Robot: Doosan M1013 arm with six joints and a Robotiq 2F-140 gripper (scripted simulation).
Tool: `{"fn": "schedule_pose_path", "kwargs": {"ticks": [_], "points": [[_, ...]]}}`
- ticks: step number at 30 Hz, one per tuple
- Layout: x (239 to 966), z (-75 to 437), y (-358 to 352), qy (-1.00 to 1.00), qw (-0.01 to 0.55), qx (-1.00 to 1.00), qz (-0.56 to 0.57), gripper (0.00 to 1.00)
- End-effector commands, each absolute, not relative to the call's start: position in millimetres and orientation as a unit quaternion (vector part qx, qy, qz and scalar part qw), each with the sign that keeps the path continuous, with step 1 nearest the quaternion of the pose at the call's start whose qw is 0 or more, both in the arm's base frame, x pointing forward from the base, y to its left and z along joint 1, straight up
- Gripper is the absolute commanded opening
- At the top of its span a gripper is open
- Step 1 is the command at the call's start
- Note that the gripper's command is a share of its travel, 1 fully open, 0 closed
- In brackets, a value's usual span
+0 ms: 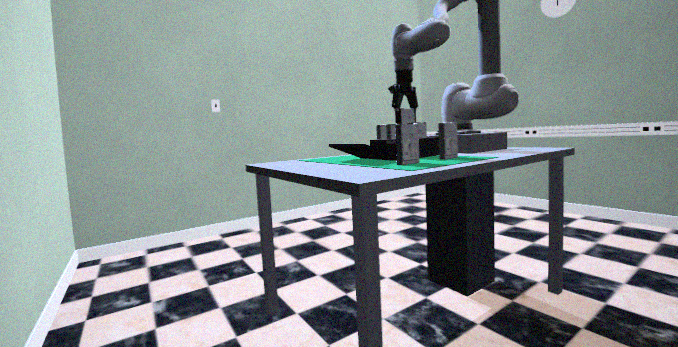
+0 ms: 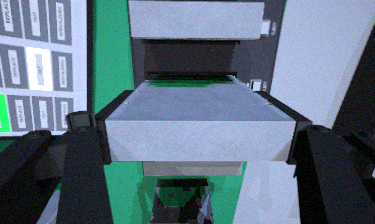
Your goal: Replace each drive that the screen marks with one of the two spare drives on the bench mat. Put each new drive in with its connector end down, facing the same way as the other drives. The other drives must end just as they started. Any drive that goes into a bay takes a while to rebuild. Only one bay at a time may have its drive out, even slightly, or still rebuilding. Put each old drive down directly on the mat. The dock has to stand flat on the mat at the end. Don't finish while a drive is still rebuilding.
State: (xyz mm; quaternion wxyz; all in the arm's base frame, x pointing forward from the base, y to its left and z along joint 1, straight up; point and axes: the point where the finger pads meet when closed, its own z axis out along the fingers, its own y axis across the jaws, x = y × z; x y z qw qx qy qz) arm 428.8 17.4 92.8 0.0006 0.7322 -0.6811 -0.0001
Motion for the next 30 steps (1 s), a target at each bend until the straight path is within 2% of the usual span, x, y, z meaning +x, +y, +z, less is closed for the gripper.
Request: {"fn": "schedule_pose_path", "kwargs": {"ticks": [1, 30], "points": [[429.2, 93.1, 17.4, -0.681, 0.0, 0.732, 0.0, 0.1], [429.2, 90.2, 17.4, -0.681, 0.0, 0.732, 0.0, 0.1]]}}
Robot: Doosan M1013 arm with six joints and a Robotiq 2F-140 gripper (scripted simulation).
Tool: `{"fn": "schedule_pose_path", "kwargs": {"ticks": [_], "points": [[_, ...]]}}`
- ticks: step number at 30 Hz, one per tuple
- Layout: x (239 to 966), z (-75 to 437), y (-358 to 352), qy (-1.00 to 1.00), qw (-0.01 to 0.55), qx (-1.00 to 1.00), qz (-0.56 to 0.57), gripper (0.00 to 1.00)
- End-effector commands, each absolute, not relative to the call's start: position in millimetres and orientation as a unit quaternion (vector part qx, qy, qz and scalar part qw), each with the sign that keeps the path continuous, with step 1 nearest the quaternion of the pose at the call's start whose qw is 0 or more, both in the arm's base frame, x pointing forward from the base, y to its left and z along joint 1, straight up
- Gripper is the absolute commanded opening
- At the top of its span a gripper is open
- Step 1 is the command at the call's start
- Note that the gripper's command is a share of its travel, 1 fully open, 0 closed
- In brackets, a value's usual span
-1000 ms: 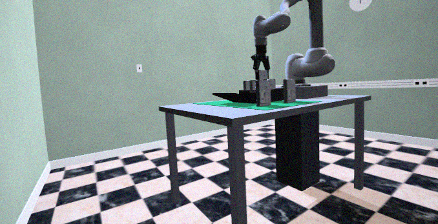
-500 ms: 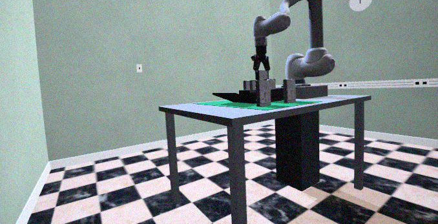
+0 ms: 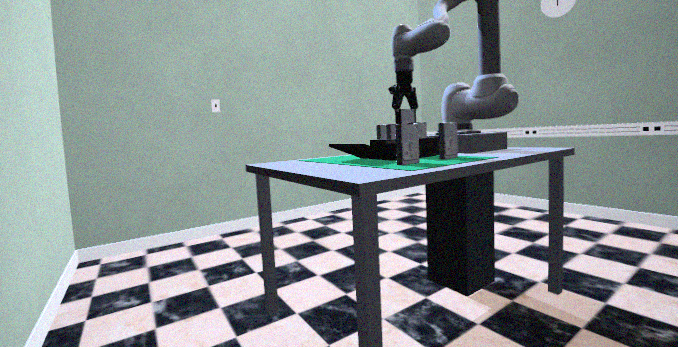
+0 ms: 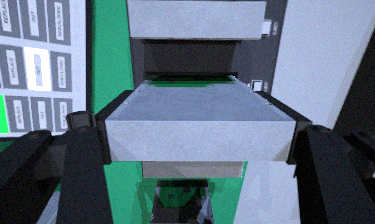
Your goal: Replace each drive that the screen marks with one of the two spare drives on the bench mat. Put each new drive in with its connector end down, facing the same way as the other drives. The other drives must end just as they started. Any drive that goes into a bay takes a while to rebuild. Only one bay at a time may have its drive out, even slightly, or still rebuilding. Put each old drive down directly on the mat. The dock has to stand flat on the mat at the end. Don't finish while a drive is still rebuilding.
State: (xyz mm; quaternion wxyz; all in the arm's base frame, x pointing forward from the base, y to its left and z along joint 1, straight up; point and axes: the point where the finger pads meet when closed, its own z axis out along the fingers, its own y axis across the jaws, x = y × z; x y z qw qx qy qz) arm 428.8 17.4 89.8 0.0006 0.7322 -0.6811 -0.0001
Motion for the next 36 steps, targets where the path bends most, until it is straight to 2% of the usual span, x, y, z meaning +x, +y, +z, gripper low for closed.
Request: {"fn": "schedule_pose_path", "kwargs": {"ticks": [1, 36], "points": [[429.2, 90.2, 17.4, -0.681, 0.0, 0.732, 0.0, 0.1], [429.2, 82.1, 17.4, -0.681, 0.0, 0.732, 0.0, 0.1]]}}
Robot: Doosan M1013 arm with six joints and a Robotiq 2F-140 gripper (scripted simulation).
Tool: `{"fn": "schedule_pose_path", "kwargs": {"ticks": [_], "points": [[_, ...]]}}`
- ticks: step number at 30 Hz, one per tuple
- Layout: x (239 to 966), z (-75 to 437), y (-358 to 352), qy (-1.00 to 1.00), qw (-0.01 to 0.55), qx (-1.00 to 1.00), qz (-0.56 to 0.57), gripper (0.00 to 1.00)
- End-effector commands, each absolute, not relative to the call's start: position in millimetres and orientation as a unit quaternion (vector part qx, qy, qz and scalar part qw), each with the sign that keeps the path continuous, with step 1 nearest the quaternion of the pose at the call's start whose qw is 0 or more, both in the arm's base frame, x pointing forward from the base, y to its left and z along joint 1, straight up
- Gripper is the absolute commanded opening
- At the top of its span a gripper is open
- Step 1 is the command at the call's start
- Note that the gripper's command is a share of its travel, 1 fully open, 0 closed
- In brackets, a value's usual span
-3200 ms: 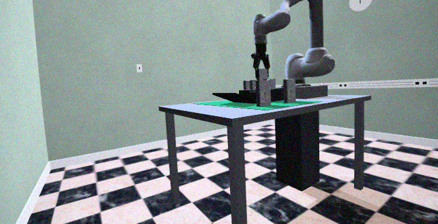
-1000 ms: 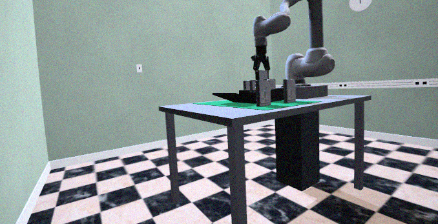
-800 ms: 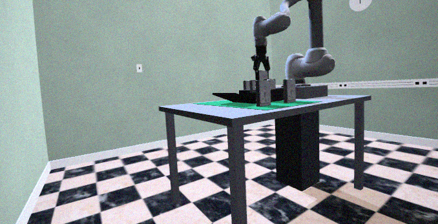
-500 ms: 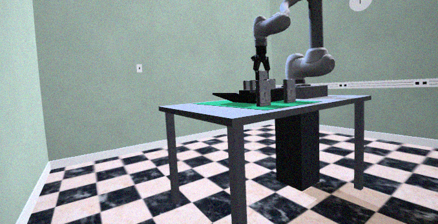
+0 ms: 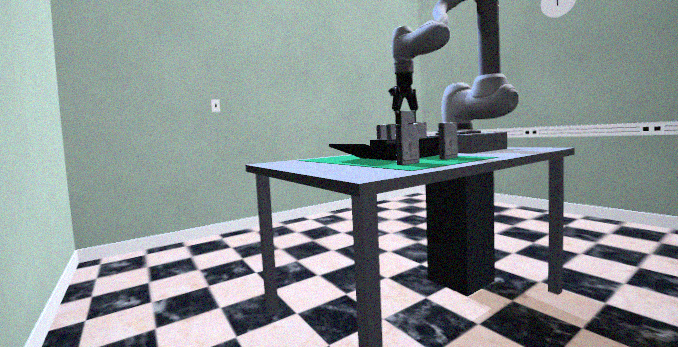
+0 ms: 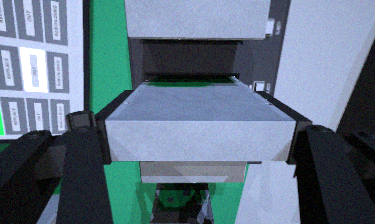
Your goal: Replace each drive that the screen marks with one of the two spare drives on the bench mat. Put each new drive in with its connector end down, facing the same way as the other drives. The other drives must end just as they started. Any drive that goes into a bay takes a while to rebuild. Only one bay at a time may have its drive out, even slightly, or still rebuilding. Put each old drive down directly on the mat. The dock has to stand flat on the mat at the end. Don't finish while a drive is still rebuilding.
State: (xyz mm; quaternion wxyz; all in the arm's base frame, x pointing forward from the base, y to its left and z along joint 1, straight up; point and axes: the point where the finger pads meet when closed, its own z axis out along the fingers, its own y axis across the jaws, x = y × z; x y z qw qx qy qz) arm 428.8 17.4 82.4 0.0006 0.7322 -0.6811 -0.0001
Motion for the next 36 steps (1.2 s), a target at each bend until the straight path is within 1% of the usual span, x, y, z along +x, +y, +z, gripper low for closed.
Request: {"fn": "schedule_pose_path", "kwargs": {"ticks": [1, 36], "points": [[429, 81, 17, -0.681, 0.0, 0.732, 0.0, 0.1], [429, 54, 17, -0.681, 0.0, 0.732, 0.0, 0.1]]}}
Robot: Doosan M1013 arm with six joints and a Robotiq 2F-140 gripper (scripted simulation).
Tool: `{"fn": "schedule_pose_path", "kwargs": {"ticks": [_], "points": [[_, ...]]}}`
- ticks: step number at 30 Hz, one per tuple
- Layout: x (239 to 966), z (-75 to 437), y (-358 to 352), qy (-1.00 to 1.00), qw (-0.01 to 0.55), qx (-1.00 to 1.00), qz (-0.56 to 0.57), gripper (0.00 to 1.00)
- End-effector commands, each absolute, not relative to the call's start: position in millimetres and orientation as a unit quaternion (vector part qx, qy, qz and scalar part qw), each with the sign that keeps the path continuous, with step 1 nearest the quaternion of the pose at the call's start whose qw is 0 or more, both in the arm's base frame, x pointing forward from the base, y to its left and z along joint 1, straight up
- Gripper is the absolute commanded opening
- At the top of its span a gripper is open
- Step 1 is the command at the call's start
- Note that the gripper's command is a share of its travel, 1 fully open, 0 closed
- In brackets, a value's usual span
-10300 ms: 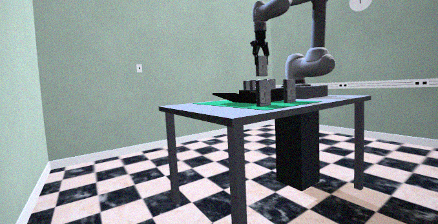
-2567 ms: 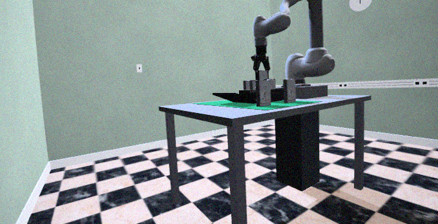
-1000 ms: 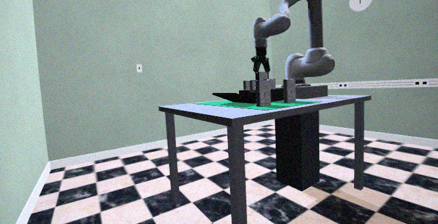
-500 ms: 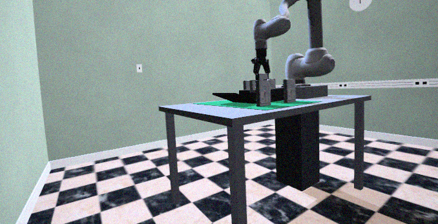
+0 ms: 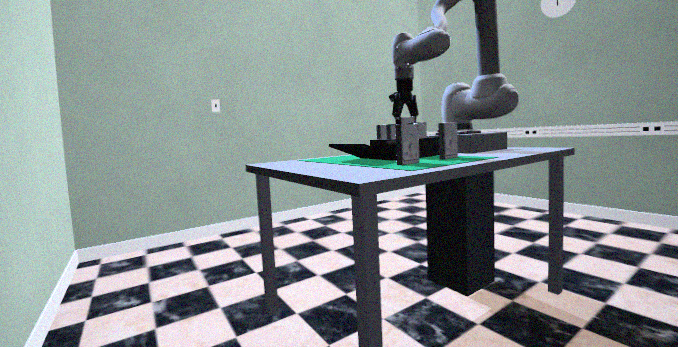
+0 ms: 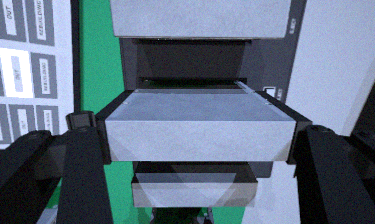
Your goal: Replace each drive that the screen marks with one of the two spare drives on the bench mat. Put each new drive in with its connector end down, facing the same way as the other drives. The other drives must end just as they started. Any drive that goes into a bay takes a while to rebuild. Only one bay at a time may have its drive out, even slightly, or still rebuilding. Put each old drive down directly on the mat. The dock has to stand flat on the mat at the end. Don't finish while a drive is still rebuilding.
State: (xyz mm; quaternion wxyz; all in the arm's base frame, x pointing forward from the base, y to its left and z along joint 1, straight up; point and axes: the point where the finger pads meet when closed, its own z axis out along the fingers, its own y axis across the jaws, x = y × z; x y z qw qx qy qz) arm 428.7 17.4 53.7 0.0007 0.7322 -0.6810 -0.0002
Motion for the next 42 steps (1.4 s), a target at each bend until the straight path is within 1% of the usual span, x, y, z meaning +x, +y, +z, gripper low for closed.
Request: {"fn": "schedule_pose_path", "kwargs": {"ticks": [1, 42], "points": [[429, 54, 17, -0.681, 0.0, 0.732, 0.0, 0.1], [429, 27, 17, -0.681, 0.0, 0.732, 0.0, 0.1]]}}
